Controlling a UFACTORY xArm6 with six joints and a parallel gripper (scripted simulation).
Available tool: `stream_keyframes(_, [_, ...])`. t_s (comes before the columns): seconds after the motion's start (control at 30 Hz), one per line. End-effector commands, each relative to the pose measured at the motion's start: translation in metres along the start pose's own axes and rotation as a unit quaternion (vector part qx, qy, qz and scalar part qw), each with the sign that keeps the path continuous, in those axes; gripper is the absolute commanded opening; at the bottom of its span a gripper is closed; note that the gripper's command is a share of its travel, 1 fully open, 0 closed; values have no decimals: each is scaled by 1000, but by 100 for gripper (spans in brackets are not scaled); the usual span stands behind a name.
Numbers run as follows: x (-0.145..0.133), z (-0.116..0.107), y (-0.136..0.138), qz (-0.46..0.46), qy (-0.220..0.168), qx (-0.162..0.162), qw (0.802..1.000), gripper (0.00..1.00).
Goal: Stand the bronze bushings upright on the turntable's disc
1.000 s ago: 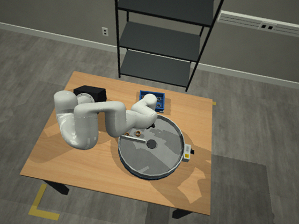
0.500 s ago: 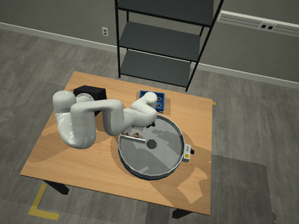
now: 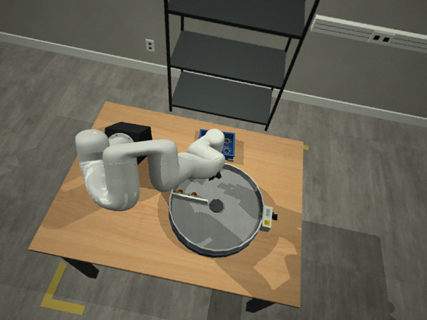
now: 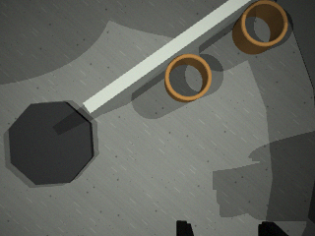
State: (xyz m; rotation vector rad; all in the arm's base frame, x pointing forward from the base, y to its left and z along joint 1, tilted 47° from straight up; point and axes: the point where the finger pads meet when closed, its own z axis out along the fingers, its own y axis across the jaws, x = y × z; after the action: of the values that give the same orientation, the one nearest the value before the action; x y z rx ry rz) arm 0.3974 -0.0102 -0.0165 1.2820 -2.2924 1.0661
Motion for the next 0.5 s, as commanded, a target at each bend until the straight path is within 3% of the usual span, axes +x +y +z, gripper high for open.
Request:
stream_keyframes(0.0, [-13, -1, 12, 24, -1, 1, 1000, 41])
stream_keyframes(0.27, [-53, -1, 60, 111, -1, 1, 994, 41])
stream_keyframes(0.33, [-53, -1, 60, 111, -1, 1, 994, 41])
stream_keyframes(0.47, [-81, -1, 91, 169, -1, 1, 986, 41])
